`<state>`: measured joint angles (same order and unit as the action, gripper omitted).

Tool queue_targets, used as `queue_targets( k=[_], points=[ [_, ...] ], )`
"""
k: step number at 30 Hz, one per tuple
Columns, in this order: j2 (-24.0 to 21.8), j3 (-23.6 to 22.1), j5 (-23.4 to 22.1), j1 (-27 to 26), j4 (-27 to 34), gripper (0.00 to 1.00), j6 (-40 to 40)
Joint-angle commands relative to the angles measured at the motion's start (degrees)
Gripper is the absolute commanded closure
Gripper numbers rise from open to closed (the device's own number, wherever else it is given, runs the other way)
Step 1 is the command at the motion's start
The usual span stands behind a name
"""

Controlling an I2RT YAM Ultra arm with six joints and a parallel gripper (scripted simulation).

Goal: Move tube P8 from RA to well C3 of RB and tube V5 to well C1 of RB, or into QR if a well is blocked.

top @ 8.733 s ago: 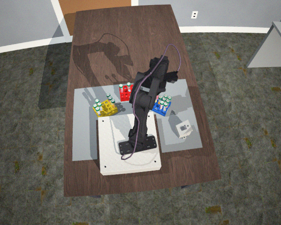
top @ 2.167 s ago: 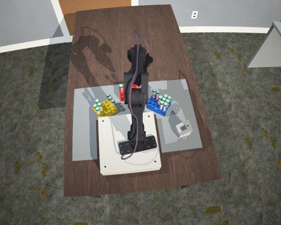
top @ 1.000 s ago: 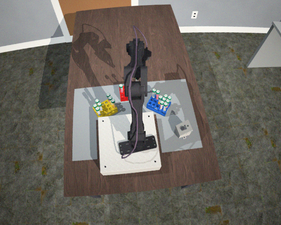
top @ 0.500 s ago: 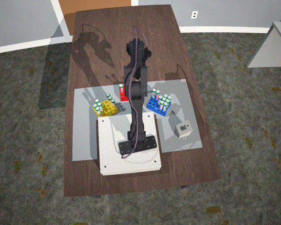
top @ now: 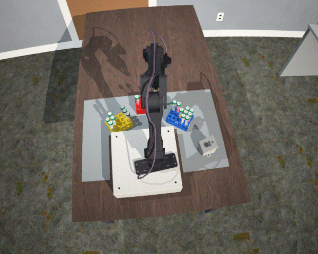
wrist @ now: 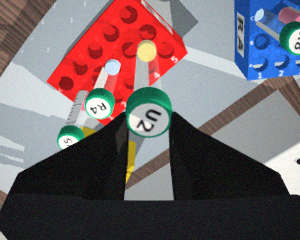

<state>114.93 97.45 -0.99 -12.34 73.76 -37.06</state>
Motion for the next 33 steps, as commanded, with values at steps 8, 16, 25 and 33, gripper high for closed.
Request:
queue_targets(
  k=[8, 16, 25, 33],
  points=[
    [0.8, 2.0, 0.1, -0.6, 0.4, 1.0, 0.4],
    [0.8, 1.7, 0.1, -0.4, -1.0, 1.0, 0.4],
    [0.4, -0.4, 0.1, -0.4, -1.8, 1.0, 0.4],
    [0.2, 0.3, 0.1, -0.4, -2.3, 1.0, 0.3]
  ],
)
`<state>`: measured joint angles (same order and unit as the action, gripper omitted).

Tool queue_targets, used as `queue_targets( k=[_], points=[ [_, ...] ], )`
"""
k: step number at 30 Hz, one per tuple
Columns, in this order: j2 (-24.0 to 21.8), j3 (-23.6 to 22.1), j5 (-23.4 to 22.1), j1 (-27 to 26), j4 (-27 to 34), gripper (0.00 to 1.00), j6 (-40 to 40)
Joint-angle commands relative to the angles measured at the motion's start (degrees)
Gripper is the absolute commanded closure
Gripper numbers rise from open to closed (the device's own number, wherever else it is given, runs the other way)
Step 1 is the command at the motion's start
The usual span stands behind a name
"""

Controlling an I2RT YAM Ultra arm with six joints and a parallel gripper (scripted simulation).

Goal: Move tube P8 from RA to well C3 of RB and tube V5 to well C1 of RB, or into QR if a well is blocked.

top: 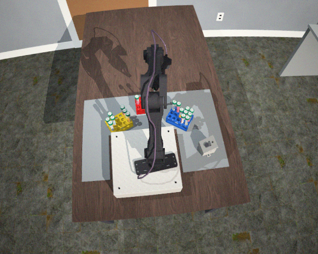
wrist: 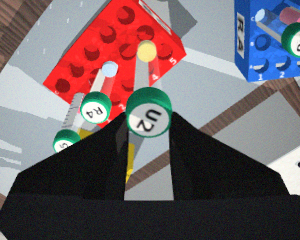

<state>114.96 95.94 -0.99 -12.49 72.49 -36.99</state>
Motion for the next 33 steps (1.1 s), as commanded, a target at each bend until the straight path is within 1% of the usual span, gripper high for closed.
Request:
queue_targets(
  k=[1, 5, 9, 11, 13, 16, 18, 20, 22, 25, 28, 33],
  points=[
    [0.5, 1.7, 0.1, -0.2, -1.1, 1.0, 0.3],
    [0.8, 1.3, 0.1, -0.2, -1.3, 1.0, 0.3],
    [0.7, -1.2, 0.1, -0.2, -1.6, 1.0, 0.2],
    [0.5, -1.4, 0.1, -0.2, -1.7, 1.0, 0.2],
    [0.6, -0.3, 0.1, -0.2, -2.0, 1.0, 0.2],
    [0.4, -0.4, 0.1, -0.2, -2.0, 1.0, 0.2],
    [0.2, -1.7, 0.1, -0.1, -2.1, 1.0, 0.2],
    [0.0, -1.8, 0.1, -0.1, -2.3, 1.0, 0.2],
    [0.1, -0.9, 0.1, -0.1, -2.5, 1.0, 0.2],
    [0.3, -2.2, 0.1, -0.1, -2.7, 1.0, 0.2],
    [0.3, -1.5, 0.1, 0.0, -2.9, 1.0, 0.1],
    [0.5, -2.6, 0.1, 0.0, -3.1, 1.0, 0.1]
  ],
)
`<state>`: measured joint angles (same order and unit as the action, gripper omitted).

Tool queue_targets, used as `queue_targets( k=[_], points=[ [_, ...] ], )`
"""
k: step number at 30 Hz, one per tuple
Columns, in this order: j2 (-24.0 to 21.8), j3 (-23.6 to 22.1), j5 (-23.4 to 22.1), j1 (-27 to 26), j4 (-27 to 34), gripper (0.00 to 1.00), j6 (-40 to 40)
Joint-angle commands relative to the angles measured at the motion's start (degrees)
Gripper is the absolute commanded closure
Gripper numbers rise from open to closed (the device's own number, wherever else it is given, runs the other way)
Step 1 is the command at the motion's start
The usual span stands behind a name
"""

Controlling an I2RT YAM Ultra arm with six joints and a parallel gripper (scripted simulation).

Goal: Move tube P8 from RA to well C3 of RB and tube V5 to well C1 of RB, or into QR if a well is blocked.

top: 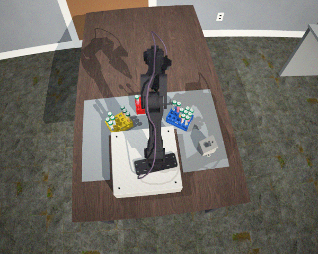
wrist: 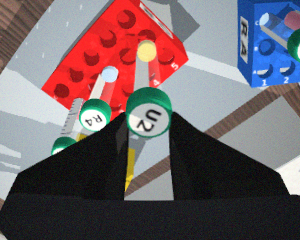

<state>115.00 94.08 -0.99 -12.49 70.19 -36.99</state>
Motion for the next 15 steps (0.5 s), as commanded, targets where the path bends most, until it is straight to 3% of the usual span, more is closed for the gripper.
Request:
queue_targets(
  k=[1, 15],
  points=[
    [0.5, 0.9, 0.1, 0.0, -0.9, 1.0, 0.1],
    [0.5, -1.4, 0.1, 0.2, -1.9, 1.0, -0.1]
  ],
)
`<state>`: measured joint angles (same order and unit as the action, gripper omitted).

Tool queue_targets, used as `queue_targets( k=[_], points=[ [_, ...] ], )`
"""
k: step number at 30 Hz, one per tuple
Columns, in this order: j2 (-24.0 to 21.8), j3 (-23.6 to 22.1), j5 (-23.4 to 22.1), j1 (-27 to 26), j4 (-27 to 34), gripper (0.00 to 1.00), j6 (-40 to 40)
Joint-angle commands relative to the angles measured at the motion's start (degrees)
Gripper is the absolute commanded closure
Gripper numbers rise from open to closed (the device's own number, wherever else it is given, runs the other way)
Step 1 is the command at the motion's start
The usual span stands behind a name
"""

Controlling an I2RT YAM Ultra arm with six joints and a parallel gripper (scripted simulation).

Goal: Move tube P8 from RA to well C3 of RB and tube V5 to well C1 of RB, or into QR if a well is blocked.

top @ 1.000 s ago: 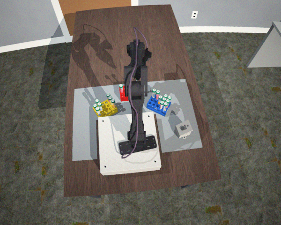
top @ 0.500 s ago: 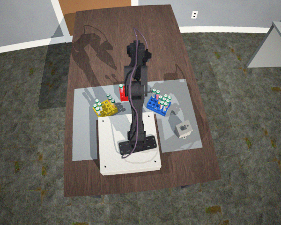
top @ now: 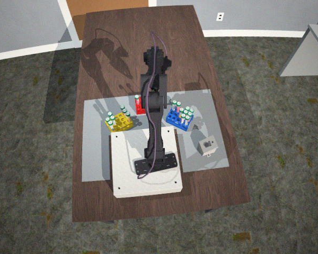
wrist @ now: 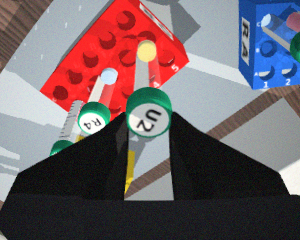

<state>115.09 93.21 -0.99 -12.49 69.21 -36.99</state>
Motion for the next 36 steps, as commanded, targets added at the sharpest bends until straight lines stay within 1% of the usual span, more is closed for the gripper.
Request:
queue_targets(
  k=[1, 2, 3, 7, 11, 16, 19, 20, 24, 26, 28, 30, 36],
  points=[
    [0.4, -0.5, 0.1, 0.2, -1.0, 1.0, -0.1],
    [0.4, -0.5, 0.1, 0.2, -1.0, 1.0, -0.1],
    [0.5, 0.6, 0.1, 0.2, -1.1, 1.0, -0.1],
    [0.7, -1.3, 0.1, 0.3, -1.3, 1.0, -0.1],
    [0.7, -0.4, 0.1, 0.3, -1.6, 1.0, -0.2],
    [0.2, -1.9, 0.1, 0.5, -2.0, 1.0, -0.3],
    [0.3, -1.5, 0.1, 0.5, -2.1, 1.0, -0.3],
    [0.6, -0.3, 0.1, 0.5, -2.3, 1.0, -0.3],
    [0.9, -2.4, 0.1, 0.6, -2.6, 1.0, -0.4],
    [0.9, -2.6, 0.1, 0.7, -2.8, 1.0, -0.5],
    [1.0, -1.6, 0.0, 0.8, -3.1, 1.0, -0.6],
    [0.5, -2.9, 0.1, 0.7, -3.3, 1.0, -0.6],
    [0.9, -2.9, 0.0, 0.7, -3.7, 1.0, -0.6]
  ],
)
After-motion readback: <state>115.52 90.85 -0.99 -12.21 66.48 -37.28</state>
